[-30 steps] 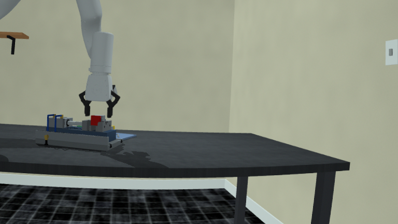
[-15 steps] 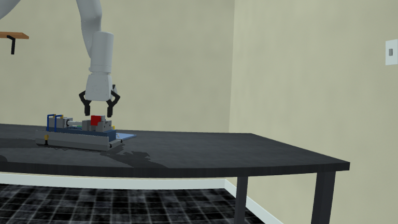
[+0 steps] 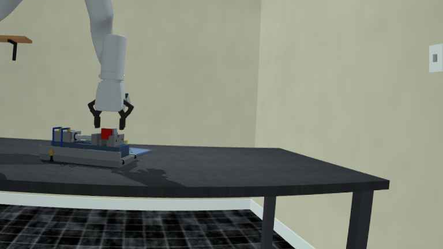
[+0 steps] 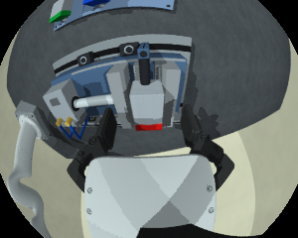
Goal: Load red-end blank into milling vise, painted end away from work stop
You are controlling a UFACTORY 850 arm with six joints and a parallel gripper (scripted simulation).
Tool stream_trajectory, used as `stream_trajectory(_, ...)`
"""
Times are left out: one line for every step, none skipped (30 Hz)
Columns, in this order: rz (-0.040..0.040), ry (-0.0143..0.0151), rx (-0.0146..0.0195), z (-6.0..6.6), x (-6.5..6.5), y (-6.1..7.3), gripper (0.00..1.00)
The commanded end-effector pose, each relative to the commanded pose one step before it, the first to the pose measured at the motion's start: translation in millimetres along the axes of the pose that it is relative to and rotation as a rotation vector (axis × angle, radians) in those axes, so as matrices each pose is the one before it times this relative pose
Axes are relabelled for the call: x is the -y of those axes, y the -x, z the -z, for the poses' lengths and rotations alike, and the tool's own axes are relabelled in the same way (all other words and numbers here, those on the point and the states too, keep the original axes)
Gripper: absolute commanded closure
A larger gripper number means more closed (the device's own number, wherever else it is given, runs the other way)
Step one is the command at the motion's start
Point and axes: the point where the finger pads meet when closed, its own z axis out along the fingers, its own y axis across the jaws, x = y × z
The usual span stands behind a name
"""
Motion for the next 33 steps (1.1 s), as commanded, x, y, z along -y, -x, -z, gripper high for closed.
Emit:
stream_trajectory(-0.00017, 0.00192, -0.00049, 1.78, -0.89, -0.17, 0.00)
stream_trajectory(0.00000, 0.00000, 0.00000, 0.30, 0.00, 0.00, 0.00)
stream_trajectory(0.00000, 0.00000, 0.00000, 0.30, 0.00, 0.00, 0.00)
stream_trajectory(0.00000, 0.00000, 0.00000, 0.30, 0.00, 0.00, 0.00)
stream_trajectory(0.00000, 0.00000, 0.00000, 0.30, 0.00, 0.00, 0.00)
stream_trajectory(0.00000, 0.00000, 0.00000, 0.00, 0.00, 0.00, 0.00)
stream_trajectory(0.00000, 0.00000, 0.00000, 0.00, 0.00, 0.00, 0.00)
stream_trajectory(0.00000, 0.00000, 0.00000, 0.00, 0.00, 0.00, 0.00)
stream_trajectory(0.00000, 0.00000, 0.00000, 0.00, 0.00, 0.00, 0.00)
stream_trajectory(0.00000, 0.00000, 0.00000, 0.00, 0.00, 0.00, 0.00)
stream_trajectory(0.00000, 0.00000, 0.00000, 0.00, 0.00, 0.00, 0.00)
stream_trajectory(0.00000, 0.00000, 0.00000, 0.00, 0.00, 0.00, 0.00)
stream_trajectory(0.00000, -0.00002, 0.00001, 0.28, 0.01, 0.00, 0.00)
stream_trajectory(0.00000, 0.00000, 0.00000, 0.30, 0.00, 0.00, 0.00)
stream_trajectory(0.00000, 0.00000, 0.00000, 0.30, 0.00, 0.00, 0.00)
stream_trajectory(0.00000, 0.00000, 0.00000, 0.30, 0.00, 0.00, 0.00)
stream_trajectory(0.00000, 0.00000, 0.00000, 0.30, 0.00, 0.00, 0.00)
stream_trajectory(0.00000, 0.00000, 0.00000, 0.30, 0.00, 0.00, 0.00)
stream_trajectory(0.00000, 0.00000, 0.00000, 0.30, 0.00, 0.00, 0.00)
stream_trajectory(0.00000, 0.00000, 0.00000, 0.30, 0.00, 0.00, 0.00)
stream_trajectory(0.00000, 0.00000, 0.00000, 0.30, 0.00, 0.00, 0.00)
stream_trajectory(0.00000, 0.00000, 0.00000, 0.30, 0.00, 0.00, 0.00)
stream_trajectory(0.00000, 0.00000, 0.00000, 0.00, 0.00, 0.00, 0.00)
stream_trajectory(0.00000, 0.00000, 0.00000, 0.00, 0.00, 0.00, 0.00)
stream_trajectory(0.00000, 0.00000, 0.00000, 0.00, 0.00, 0.00, 0.00)
stream_trajectory(0.00000, 0.00000, 0.00000, 0.00, 0.00, 0.00, 0.00)
stream_trajectory(0.00000, 0.00000, 0.00000, 0.00, 0.00, 0.00, 0.00)
stream_trajectory(0.00000, 0.00000, 0.00000, 0.00, 0.00, 0.00, 0.00)
stream_trajectory(0.00000, 0.00000, 0.00000, 0.00, 0.00, 0.00, 0.00)
stream_trajectory(0.00000, -0.00002, 0.00001, 0.28, 0.01, 0.00, 0.00)
stream_trajectory(0.00000, 0.00000, 0.00000, 0.30, 0.00, 0.00, 0.00)
stream_trajectory(0.00000, 0.00000, 0.00000, 0.30, 0.00, 0.00, 0.00)
stream_trajectory(0.00000, 0.00000, 0.00000, 0.30, 0.00, 0.00, 0.00)
